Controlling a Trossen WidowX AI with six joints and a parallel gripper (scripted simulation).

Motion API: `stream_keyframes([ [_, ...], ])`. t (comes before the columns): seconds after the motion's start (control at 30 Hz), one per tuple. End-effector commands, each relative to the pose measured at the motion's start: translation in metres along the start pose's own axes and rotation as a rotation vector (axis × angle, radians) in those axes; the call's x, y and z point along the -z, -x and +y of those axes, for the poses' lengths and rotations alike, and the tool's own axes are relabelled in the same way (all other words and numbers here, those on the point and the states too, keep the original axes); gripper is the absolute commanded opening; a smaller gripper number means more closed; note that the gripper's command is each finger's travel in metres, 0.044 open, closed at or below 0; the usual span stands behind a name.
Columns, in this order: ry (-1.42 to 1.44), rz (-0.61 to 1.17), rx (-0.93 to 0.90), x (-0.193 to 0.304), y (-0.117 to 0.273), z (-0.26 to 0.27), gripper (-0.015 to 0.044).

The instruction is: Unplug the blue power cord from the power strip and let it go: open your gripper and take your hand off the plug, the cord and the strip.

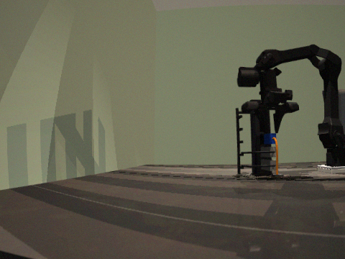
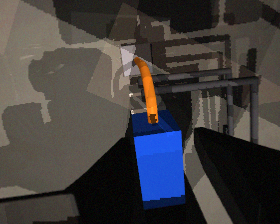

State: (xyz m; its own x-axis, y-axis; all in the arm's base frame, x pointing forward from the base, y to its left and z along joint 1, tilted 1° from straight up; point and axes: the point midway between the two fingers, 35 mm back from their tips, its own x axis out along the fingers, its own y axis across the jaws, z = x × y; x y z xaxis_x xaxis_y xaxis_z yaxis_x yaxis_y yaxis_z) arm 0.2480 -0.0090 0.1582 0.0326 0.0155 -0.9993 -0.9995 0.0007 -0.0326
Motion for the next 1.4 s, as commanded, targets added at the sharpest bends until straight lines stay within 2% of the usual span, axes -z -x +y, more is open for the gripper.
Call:
stream_keyframes([
  [0.0,0.003,0.004,-0.003,0.006,0.0,0.002,0.016],
  [0.57,0.003,0.004,-0.003,0.009,-0.012,0.002,0.016],
  [0.67,-0.002,0.001,0.001,0.008,-0.01,0.001,0.0081],
  [0.97,-0.002,0.001,0.001,0.008,-0.01,0.001,0.0021],
  [1.0,-0.002,0.001,0.001,0.008,-0.01,0.001,0.0],
  [1.37,-0.001,0.0,0.0,-0.007,-0.01,-0.001,0.0],
])
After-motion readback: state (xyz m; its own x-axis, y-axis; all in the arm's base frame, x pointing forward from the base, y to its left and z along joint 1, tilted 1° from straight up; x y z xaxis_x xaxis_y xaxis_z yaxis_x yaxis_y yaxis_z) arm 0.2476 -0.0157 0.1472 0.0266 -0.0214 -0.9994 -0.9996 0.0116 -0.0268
